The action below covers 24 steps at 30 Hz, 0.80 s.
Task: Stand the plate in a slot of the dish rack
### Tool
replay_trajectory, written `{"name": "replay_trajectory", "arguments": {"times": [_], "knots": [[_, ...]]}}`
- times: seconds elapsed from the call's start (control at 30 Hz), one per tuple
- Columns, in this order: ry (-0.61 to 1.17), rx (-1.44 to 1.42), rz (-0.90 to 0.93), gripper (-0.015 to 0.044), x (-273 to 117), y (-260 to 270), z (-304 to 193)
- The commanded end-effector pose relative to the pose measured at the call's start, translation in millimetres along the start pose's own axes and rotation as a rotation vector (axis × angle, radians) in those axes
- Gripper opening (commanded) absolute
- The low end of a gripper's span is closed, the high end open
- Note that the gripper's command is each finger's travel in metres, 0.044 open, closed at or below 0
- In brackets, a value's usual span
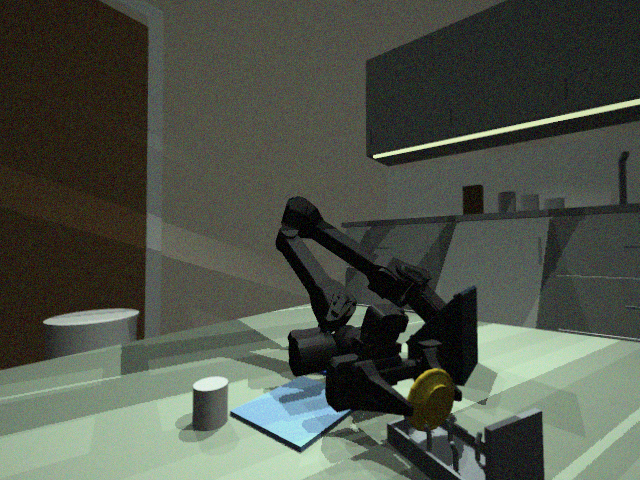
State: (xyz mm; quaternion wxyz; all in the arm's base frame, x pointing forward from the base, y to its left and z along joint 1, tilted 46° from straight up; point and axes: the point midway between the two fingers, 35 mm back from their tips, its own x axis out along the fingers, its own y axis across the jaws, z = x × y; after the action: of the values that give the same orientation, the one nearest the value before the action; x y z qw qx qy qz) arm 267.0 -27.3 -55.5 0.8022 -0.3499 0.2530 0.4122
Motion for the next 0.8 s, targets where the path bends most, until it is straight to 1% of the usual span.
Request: {"name": "replay_trajectory", "arguments": {"times": [0.0,0.13,0.63,0.77], "knots": [[0.001,0.003,0.001,0.0000,0.0,0.3,0.5],[0.001,0.003,0.001,0.0000,0.0,0.3,0.5],[0.000,-0.001,0.000,0.0394,0.0,-0.2,0.3],[0.000,-0.001,0.000,0.0400,0.0,-0.2,0.3]]}}
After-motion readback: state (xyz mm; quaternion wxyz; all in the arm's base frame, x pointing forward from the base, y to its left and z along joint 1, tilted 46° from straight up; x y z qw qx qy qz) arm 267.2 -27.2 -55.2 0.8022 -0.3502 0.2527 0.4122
